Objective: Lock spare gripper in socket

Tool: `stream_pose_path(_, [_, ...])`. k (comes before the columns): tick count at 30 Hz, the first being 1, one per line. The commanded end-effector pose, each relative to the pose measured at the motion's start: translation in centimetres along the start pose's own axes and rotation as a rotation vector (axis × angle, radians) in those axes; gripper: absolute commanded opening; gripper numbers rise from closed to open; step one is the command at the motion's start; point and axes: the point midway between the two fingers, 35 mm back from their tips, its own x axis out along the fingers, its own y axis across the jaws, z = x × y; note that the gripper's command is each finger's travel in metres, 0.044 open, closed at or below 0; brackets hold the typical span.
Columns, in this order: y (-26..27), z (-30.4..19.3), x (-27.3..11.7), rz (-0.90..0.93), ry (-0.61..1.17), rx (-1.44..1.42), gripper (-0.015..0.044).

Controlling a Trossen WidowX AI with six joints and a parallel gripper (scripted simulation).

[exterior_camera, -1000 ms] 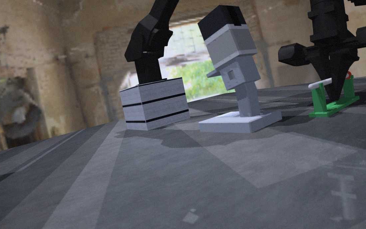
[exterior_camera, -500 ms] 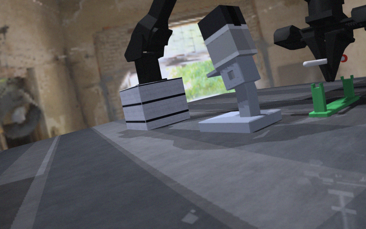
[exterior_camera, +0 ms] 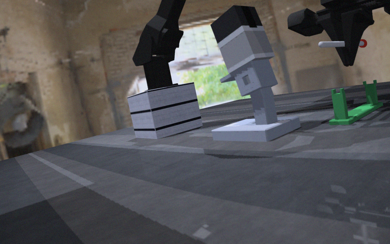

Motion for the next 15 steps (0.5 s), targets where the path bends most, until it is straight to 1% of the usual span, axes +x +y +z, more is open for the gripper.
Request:
stream_pose_path(1, [0.0,0.0,0.0,-0.004,-0.002,-0.009,0.0000])
stream_pose_path(5, [0.0,0.0,0.0,-0.006,-0.002,-0.011,0.0007])
stream_pose_path(6, [0.1,0.0,-0.1,-0.006,-0.002,-0.011,0.0001])
stream_pose_path(15, [2.4,0.1,-0.9,-0.005,-0.003,-0.017,0.0000])
